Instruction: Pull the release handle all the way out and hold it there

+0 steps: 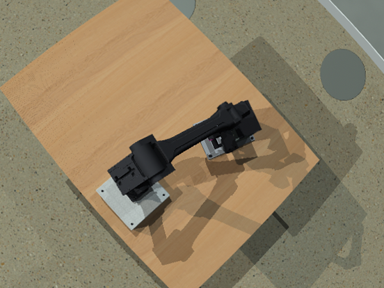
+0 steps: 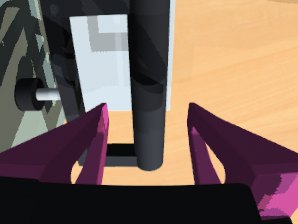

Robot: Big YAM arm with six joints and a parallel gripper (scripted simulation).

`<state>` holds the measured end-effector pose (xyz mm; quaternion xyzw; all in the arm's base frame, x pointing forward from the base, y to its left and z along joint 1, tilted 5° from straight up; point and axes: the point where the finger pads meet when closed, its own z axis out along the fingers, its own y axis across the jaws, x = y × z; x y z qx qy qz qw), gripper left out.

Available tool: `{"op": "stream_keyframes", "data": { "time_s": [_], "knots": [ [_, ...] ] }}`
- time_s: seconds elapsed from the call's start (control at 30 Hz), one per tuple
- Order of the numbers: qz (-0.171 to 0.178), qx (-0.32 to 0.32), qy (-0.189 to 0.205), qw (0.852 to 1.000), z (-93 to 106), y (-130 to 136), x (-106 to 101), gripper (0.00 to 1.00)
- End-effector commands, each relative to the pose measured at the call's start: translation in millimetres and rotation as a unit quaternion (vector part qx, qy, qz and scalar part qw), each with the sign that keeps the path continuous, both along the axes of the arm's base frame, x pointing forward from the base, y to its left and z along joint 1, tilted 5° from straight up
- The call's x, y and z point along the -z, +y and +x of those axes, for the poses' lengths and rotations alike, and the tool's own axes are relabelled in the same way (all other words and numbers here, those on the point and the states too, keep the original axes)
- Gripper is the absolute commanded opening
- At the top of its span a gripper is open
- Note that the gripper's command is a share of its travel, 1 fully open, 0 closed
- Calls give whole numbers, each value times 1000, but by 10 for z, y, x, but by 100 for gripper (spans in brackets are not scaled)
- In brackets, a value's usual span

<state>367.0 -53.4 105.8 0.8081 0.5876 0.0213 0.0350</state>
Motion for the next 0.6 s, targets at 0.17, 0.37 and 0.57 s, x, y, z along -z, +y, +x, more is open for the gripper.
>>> {"op": "stream_keyframes", "data": {
  "time_s": [0.17,0.37,0.57],
  "knots": [
    [-5,0,-33,999,248,-5,-198,48],
    [-5,0,-33,999,248,-5,-198,48],
    [-5,0,-33,999,246,-6,-197,48]
  ]
}}
